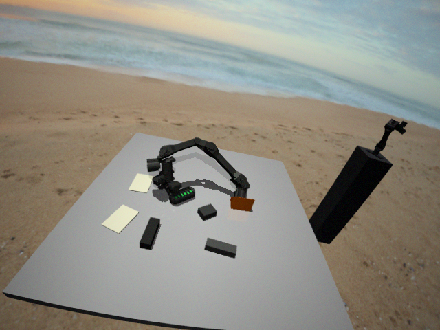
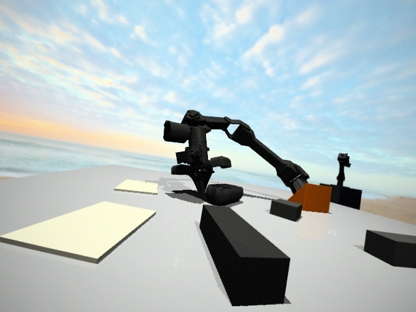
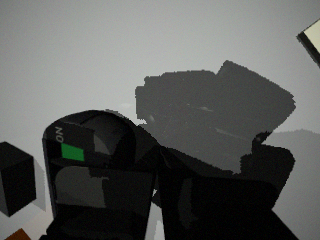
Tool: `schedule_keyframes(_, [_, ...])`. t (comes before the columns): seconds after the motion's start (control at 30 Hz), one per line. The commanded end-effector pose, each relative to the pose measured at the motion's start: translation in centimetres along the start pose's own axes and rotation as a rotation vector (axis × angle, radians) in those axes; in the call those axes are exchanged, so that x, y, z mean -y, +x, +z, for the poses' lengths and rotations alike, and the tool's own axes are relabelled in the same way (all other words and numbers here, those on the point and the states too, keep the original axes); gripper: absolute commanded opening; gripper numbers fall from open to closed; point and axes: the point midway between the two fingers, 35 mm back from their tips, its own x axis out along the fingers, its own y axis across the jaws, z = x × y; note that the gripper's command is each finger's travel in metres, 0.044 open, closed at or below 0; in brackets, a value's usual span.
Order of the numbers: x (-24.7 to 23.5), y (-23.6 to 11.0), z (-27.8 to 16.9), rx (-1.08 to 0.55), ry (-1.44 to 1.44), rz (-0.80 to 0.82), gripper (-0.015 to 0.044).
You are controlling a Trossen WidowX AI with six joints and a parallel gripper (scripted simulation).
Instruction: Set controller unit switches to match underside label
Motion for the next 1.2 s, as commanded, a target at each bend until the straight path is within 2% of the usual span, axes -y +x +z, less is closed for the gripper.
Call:
schedule_keyframes(0.0, [0.0,0.4,-0.1,-0.007,-0.008,-0.003,0.0])
schedule_keyframes(1.17, [-1.2,0.8,-0.1,-0.007,-0.008,-0.003,0.0])
